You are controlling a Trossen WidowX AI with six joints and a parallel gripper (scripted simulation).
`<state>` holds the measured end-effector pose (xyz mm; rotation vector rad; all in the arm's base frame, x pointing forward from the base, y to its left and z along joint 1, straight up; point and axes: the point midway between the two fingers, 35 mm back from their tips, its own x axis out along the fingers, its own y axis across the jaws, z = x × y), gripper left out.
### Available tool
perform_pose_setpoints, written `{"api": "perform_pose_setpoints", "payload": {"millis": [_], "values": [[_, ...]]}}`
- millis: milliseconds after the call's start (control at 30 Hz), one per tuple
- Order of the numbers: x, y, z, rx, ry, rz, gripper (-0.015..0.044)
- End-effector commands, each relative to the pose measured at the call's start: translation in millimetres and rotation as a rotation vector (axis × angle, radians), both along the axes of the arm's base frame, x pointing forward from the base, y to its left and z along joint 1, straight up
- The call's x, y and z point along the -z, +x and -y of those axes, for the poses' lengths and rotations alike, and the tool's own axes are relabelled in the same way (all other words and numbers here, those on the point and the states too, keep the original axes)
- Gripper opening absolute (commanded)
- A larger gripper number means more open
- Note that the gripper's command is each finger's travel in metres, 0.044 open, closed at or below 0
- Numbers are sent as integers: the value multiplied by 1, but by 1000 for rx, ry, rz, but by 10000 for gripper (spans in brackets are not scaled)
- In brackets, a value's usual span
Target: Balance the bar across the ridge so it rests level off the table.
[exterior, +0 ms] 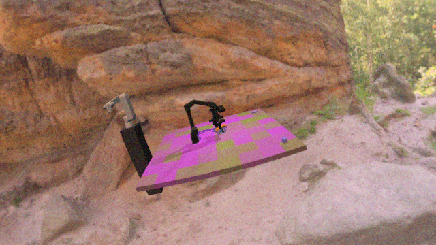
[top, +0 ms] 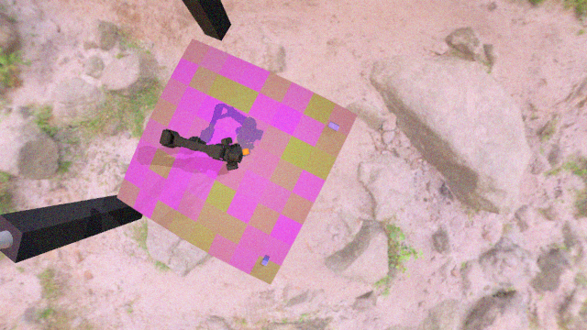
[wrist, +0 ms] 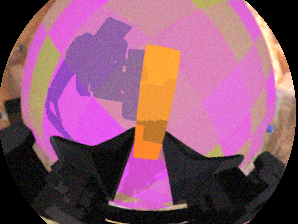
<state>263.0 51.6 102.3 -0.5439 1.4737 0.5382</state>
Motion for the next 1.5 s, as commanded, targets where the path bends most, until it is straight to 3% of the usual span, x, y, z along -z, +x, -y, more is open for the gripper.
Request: {"api": "perform_pose_setpoints", "payload": {"millis": [0, 1067, 1367, 1467], "values": [[0, 0, 0, 0, 0, 0, 169], [0, 0, 0, 0, 0, 0, 185], [0, 0, 0, 0, 0, 0, 421], [0, 0, 0, 0, 0, 0, 440]]}}
